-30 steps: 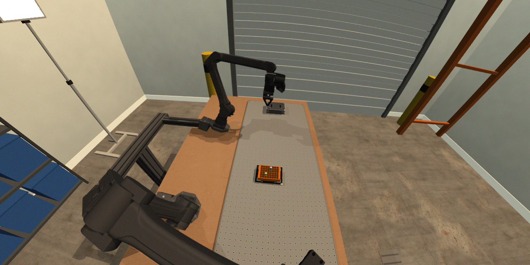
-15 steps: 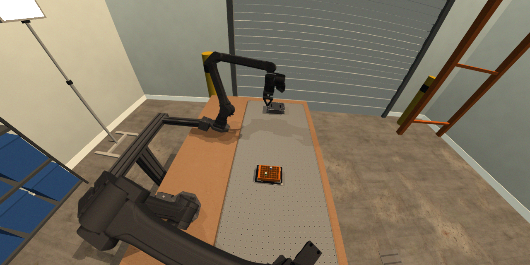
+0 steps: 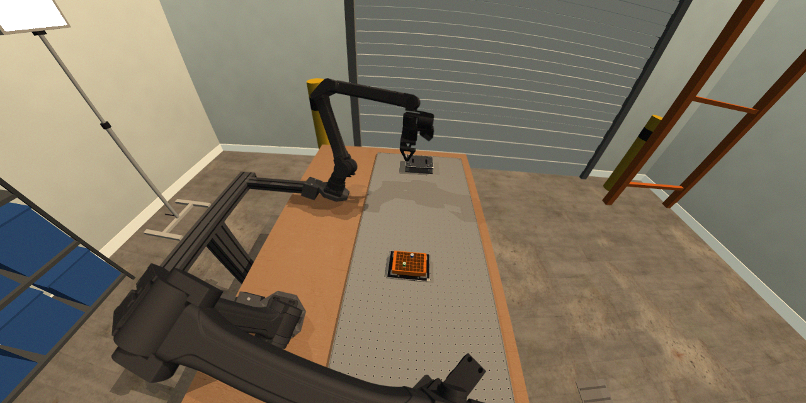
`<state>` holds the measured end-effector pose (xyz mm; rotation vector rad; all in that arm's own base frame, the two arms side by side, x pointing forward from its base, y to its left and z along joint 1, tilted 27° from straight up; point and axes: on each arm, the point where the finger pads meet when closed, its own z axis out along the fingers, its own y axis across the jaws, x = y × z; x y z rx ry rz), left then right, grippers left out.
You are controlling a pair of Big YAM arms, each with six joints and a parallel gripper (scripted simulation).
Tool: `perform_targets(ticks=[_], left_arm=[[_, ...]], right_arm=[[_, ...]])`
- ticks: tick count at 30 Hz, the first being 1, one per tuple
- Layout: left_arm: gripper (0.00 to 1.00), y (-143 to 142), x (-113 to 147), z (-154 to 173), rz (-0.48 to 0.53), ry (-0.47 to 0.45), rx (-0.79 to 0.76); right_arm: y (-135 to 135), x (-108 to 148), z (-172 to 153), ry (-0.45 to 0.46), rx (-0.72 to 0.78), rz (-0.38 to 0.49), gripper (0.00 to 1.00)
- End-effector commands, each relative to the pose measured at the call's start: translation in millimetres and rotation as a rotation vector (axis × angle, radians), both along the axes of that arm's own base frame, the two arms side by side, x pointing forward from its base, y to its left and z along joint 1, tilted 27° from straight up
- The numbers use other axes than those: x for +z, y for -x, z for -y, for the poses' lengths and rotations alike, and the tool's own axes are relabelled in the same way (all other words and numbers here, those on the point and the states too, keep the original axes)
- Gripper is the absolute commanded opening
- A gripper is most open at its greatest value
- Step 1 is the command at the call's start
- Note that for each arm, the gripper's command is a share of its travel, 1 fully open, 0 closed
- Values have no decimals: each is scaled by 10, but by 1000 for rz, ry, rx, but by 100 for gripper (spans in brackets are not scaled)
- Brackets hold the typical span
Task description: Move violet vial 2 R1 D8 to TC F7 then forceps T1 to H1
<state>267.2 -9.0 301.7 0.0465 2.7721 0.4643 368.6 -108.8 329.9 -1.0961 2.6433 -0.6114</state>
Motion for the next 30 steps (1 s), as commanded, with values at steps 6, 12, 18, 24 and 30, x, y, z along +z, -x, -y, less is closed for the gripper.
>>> perform_targets(ticks=[6, 12, 18, 24, 30], left_arm=[[100, -51, 129, 17, 32, 10, 4], [100, -51, 129, 17, 32, 10, 4], [100, -51, 129, 17, 32, 10, 4], [100, -51, 129, 17, 32, 10, 4], [100, -51, 129, 17, 32, 10, 4]], right_arm=[[24, 24, -158, -1, -9, 31, 9], [-6, -66, -215, -3, -9, 13, 9], [28, -49, -310, -2, -9, 31, 9], [47, -86, -403, -2, -9, 29, 9], [47, -119, -464, -3, -9, 27, 9]])
